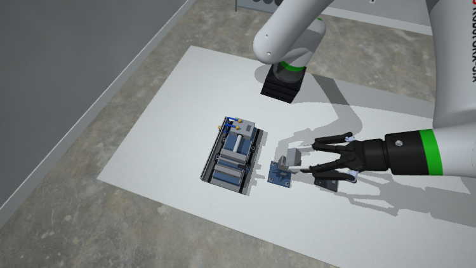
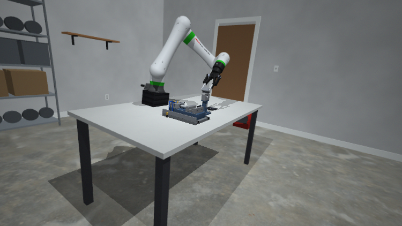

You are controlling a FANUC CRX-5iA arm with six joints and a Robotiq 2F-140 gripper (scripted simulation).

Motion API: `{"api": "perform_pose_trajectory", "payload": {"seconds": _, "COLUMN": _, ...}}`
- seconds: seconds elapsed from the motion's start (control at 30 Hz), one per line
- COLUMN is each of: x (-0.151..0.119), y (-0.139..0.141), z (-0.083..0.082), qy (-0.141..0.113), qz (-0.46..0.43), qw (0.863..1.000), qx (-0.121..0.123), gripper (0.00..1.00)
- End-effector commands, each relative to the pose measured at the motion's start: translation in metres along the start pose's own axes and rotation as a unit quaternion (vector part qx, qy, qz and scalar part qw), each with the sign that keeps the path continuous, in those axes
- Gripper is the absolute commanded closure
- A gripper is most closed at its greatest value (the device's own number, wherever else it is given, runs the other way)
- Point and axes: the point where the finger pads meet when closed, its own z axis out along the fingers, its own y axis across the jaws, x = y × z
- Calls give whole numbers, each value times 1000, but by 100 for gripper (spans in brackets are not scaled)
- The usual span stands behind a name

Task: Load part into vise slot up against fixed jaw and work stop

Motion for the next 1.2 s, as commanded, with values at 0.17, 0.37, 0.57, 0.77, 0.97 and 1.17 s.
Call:
{"api": "perform_pose_trajectory", "payload": {"seconds": 0.17, "x": -5, "y": 0, "z": 5, "qy": 0, "qz": 0, "qw": 1000, "qx": 0, "gripper": 100}}
{"api": "perform_pose_trajectory", "payload": {"seconds": 0.37, "x": -10, "y": 0, "z": 9, "qy": 0, "qz": 0, "qw": 1000, "qx": 0, "gripper": 100}}
{"api": "perform_pose_trajectory", "payload": {"seconds": 0.57, "x": -14, "y": 0, "z": 13, "qy": 0, "qz": 0, "qw": 1000, "qx": 0, "gripper": 100}}
{"api": "perform_pose_trajectory", "payload": {"seconds": 0.77, "x": -16, "y": 0, "z": 16, "qy": 0, "qz": 0, "qw": 1000, "qx": 0, "gripper": 100}}
{"api": "perform_pose_trajectory", "payload": {"seconds": 0.97, "x": -19, "y": 0, "z": 19, "qy": 0, "qz": 0, "qw": 1000, "qx": 0, "gripper": 100}}
{"api": "perform_pose_trajectory", "payload": {"seconds": 1.17, "x": -21, "y": 0, "z": 21, "qy": 0, "qz": 0, "qw": 1000, "qx": 0, "gripper": 100}}
